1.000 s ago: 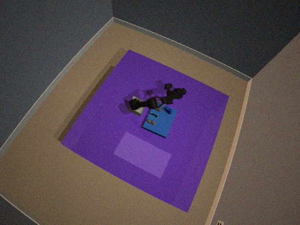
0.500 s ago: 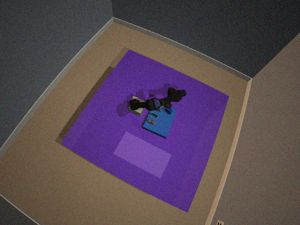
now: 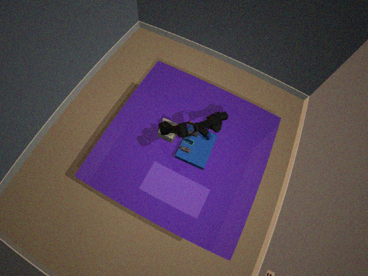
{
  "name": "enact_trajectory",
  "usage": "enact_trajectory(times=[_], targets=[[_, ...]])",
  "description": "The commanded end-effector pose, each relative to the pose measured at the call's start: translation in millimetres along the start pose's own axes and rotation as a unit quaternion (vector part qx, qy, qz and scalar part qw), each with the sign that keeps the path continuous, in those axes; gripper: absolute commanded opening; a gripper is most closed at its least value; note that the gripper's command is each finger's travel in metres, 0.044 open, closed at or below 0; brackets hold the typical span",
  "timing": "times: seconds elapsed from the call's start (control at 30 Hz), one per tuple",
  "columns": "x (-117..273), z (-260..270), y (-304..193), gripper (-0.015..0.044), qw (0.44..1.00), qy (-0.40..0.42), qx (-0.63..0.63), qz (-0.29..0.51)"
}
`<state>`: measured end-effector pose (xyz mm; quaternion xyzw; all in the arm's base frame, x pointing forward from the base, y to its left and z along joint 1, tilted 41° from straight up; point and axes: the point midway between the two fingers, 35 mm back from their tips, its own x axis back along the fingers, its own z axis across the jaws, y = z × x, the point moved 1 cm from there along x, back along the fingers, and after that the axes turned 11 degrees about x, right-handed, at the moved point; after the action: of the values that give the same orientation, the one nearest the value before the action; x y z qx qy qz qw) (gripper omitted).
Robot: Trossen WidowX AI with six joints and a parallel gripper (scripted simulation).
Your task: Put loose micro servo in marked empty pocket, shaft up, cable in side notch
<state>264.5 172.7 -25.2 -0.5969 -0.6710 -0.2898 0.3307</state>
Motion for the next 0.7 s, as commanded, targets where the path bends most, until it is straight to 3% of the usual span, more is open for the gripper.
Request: enact_trajectory(times=[0.0,0.67], targets=[[0,-9,5,0.0440,0.999,-0.017,-0.046,-0.021],[-32,-13,7,0.0440,0.998,-0.020,-0.056,-0.026]])
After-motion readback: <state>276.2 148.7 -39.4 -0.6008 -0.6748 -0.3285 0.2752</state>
